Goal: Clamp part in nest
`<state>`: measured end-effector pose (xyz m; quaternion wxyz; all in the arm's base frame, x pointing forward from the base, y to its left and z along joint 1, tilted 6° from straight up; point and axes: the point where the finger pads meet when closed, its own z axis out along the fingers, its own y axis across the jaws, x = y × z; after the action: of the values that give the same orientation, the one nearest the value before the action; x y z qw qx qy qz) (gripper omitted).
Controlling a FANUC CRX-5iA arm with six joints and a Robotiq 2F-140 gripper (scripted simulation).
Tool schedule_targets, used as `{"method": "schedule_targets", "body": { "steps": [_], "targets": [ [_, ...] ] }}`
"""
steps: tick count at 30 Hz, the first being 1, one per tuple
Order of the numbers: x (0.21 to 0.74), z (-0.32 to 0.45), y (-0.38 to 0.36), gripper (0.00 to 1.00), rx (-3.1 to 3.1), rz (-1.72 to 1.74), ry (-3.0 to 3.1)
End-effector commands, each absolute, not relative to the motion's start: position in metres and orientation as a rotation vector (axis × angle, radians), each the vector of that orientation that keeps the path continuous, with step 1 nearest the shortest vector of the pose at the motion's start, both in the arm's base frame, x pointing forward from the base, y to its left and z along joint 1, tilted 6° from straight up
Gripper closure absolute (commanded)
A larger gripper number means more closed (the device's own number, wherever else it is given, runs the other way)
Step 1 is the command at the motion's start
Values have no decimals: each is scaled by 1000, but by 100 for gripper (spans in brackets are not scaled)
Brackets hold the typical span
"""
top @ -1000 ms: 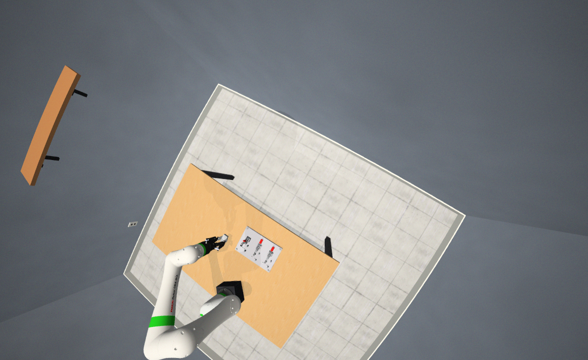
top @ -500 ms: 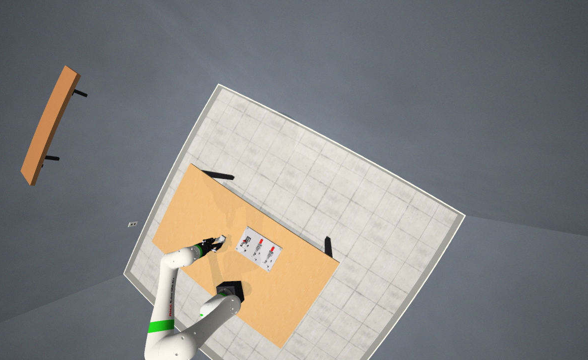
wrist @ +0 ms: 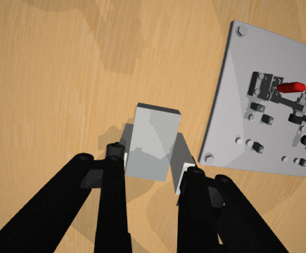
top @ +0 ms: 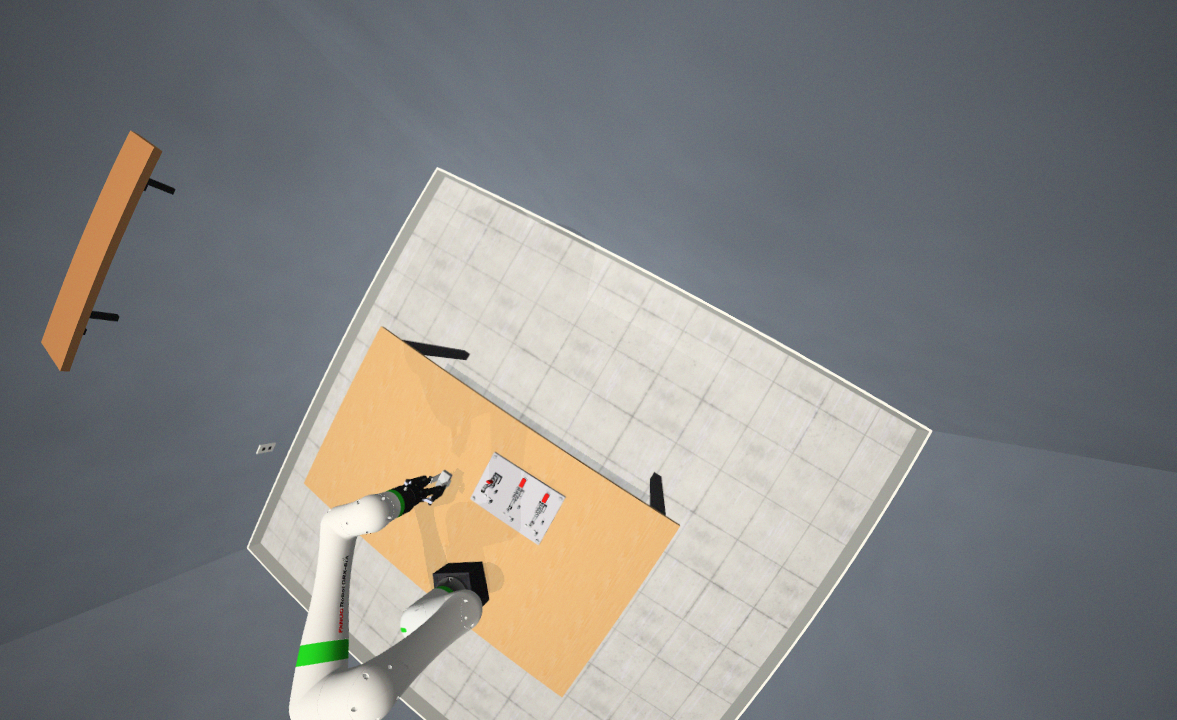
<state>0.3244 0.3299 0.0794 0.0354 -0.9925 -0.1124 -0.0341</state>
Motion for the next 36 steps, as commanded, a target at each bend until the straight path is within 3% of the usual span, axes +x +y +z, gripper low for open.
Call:
{"method": "schedule_targets", "body": {
  "steps": [1, 36],
  "targets": [
    [324, 80, 330, 100, -3049, -105, -345],
    [324, 74, 330, 100, -3048, -106, -364]
  ]
}}
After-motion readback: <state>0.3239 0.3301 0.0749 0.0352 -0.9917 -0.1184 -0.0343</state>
